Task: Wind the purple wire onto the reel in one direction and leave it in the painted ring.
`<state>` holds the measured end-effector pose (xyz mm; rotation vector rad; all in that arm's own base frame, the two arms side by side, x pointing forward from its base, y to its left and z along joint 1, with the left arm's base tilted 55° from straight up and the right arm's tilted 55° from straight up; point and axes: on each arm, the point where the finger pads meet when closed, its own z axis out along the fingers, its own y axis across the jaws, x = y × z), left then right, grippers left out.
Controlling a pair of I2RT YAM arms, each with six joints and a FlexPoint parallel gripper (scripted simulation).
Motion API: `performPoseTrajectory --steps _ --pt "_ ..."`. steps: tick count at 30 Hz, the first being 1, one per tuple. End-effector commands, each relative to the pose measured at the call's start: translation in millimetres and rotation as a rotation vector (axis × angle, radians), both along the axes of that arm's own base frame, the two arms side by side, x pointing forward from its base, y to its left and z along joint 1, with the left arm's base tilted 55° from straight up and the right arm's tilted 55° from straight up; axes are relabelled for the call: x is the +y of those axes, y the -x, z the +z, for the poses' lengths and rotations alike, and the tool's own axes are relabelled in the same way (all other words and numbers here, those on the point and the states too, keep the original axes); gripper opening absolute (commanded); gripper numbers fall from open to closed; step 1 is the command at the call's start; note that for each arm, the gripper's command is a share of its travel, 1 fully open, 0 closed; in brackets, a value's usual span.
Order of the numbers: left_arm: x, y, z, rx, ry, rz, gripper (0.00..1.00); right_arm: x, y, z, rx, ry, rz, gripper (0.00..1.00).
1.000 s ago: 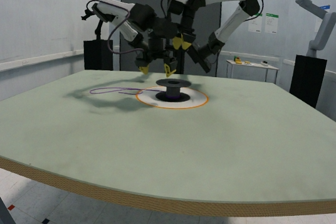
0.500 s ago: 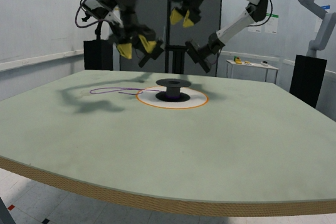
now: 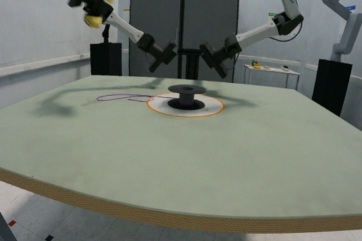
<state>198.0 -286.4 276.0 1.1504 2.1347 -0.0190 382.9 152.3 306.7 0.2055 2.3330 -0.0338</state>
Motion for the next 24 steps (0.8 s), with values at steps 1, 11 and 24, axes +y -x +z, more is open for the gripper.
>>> performPoseTrajectory --steps 1,11,24 --pt "-6 16 54 0.019 0.157 -0.076 1.0 6 28 62 -0.074 -0.056 0.186 1.0" --pt "34 57 182 -0.07 0.513 -0.2 1.0 -15 109 176 -0.354 -0.129 0.42 1.0" --pt "113 114 283 -0.186 0.825 -0.34 1.0 -54 214 259 -0.665 -0.134 0.615 1.0"
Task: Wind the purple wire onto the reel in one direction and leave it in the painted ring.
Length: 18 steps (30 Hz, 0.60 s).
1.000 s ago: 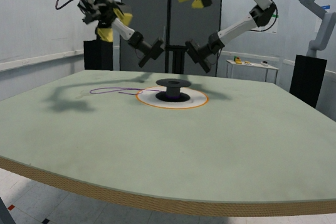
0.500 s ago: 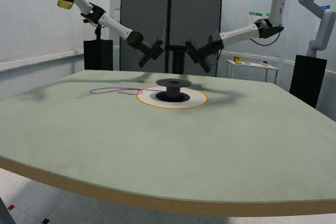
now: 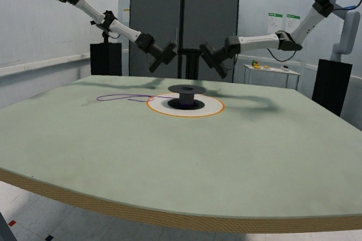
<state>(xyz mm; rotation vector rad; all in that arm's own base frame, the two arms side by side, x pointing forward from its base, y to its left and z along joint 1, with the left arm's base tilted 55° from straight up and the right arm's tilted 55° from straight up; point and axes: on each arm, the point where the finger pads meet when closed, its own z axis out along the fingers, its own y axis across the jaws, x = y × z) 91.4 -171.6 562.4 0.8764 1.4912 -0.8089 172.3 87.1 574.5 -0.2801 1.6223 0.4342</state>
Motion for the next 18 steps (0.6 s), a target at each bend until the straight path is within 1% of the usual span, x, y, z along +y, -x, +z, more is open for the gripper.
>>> performPoseTrajectory --steps 1,4,8,18 --pt "3 11 1 -0.006 -0.004 -0.054 1.0 8 10 -5 -0.006 0.072 0.077 1.0" --pt "17 20 12 -0.026 0.037 -0.07 1.0 2 26 3 -0.054 0.07 0.095 1.0" --pt "28 27 20 -0.042 0.068 -0.082 1.0 -3 38 9 -0.091 0.07 0.109 1.0" --pt "32 30 23 -0.048 0.08 -0.087 1.0 -5 43 11 -0.105 0.07 0.114 1.0"
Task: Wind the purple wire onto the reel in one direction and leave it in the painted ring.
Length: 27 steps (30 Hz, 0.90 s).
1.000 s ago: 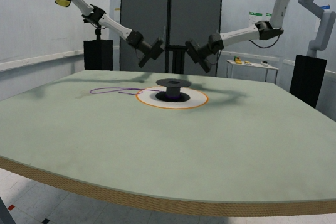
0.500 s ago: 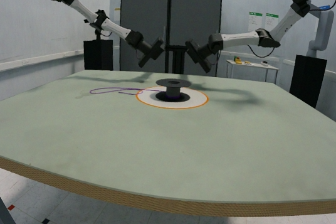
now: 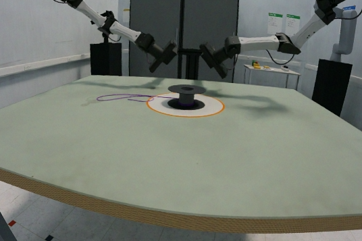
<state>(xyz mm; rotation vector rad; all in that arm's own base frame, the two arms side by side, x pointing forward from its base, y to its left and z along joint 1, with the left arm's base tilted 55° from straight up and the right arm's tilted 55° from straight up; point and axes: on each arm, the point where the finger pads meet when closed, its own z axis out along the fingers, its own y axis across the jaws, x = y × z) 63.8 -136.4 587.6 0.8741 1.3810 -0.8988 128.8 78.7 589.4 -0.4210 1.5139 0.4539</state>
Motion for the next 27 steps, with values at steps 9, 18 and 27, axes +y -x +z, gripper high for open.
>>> performPoseTrajectory --steps 9,18,27 --pt "-3 2 -2 -0.007 -0.013 -0.012 1.0 2 -1 -4 0.006 0.023 -0.004 1.0" --pt "-2 -1 -2 -0.007 -0.013 0.005 1.0 -3 -4 -4 0.006 0.023 -0.038 1.0" --pt "1 -7 -2 -0.007 -0.014 0.054 1.0 -16 -10 -4 0.007 0.023 -0.133 1.0"
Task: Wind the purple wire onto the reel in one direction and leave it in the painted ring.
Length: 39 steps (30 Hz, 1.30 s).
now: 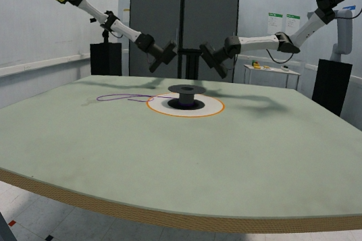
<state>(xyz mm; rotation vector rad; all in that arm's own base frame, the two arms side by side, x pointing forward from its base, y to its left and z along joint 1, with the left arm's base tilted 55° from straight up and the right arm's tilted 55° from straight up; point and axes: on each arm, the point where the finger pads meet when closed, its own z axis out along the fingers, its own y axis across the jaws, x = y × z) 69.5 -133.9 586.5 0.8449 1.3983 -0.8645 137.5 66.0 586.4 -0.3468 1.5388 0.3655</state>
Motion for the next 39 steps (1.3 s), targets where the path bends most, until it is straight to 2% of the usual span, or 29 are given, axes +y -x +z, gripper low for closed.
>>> performPoseTrajectory --steps 1,21,36,39 --pt "-1 -3 -1 -0.008 -0.009 0.02 1.0 -5 -2 -1 0.0 0.012 -0.043 1.0" --pt "14 -25 -1 -0.007 -0.01 0.193 1.0 -55 -15 -1 0.002 0.012 -0.381 1.0" --pt "39 -50 -1 -0.006 -0.011 0.426 1.0 -123 -4 -1 0.005 0.012 -0.836 1.0" --pt "41 -51 -1 -0.006 -0.011 0.443 1.0 -128 -2 -1 0.005 0.011 -0.869 1.0"
